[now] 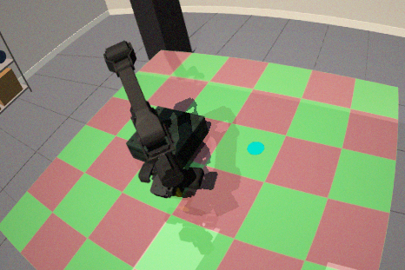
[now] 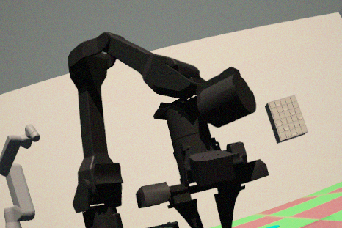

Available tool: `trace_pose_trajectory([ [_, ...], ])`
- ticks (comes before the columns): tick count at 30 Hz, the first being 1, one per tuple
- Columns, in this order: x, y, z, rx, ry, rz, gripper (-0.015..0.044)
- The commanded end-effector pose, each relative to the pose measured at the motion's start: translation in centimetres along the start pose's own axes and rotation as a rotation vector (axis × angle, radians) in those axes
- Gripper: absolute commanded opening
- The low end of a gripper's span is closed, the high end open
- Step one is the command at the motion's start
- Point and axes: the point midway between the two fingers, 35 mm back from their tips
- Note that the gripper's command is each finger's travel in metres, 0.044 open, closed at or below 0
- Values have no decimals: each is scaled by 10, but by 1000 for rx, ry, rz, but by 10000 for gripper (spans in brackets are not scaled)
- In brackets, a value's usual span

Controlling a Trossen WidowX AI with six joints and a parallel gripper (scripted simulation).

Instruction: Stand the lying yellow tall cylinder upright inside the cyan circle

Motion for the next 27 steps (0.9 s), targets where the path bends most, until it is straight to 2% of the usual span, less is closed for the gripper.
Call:
trace_pose_trajectory([
  [1,17,3,3,-3,13,-12,105],
  [20,76,-2,-2,-3,13,-12,105],
  [27,79,-3,-1,12,14,-13,105],
])
Point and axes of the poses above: the point midway between the two fingers, 35 mm back from their tips, its own x axis back along the fingers, its own z axis across the jaws, y = z × x, and after that the axes turned 9 degrees about -x, right-handed
